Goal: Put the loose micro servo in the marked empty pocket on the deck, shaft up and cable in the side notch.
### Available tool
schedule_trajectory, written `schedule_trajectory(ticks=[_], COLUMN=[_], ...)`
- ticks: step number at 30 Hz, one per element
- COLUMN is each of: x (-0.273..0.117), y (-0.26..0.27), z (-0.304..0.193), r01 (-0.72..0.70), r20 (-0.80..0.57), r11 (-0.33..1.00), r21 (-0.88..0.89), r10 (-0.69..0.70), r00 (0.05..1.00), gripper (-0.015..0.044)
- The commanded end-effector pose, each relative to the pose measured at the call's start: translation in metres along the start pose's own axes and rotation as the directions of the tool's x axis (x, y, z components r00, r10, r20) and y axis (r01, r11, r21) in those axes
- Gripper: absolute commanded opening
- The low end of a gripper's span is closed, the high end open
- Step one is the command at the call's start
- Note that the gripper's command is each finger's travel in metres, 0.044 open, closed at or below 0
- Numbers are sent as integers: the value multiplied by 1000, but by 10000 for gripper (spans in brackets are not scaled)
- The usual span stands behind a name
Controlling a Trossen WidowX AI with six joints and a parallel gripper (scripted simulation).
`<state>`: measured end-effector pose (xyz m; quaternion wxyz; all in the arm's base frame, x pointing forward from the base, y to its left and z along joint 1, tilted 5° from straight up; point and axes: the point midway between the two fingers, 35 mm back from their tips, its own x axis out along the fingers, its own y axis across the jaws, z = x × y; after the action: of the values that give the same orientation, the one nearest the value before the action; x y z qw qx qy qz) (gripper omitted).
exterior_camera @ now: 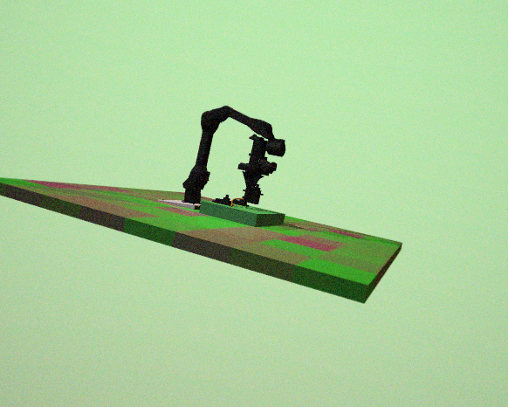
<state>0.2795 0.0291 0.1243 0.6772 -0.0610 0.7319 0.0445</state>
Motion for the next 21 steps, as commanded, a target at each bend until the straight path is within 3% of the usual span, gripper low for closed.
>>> schedule_trajectory(ticks=[1, 21], x=[-4, -2], y=[0, 1], z=[-13, -86], r01=[-2, -2], r20=[19, 13], r11=[1000, 1000], r21=[5, 5], r10=[2, 2], r00=[1000, 1000], gripper=[0, 0])
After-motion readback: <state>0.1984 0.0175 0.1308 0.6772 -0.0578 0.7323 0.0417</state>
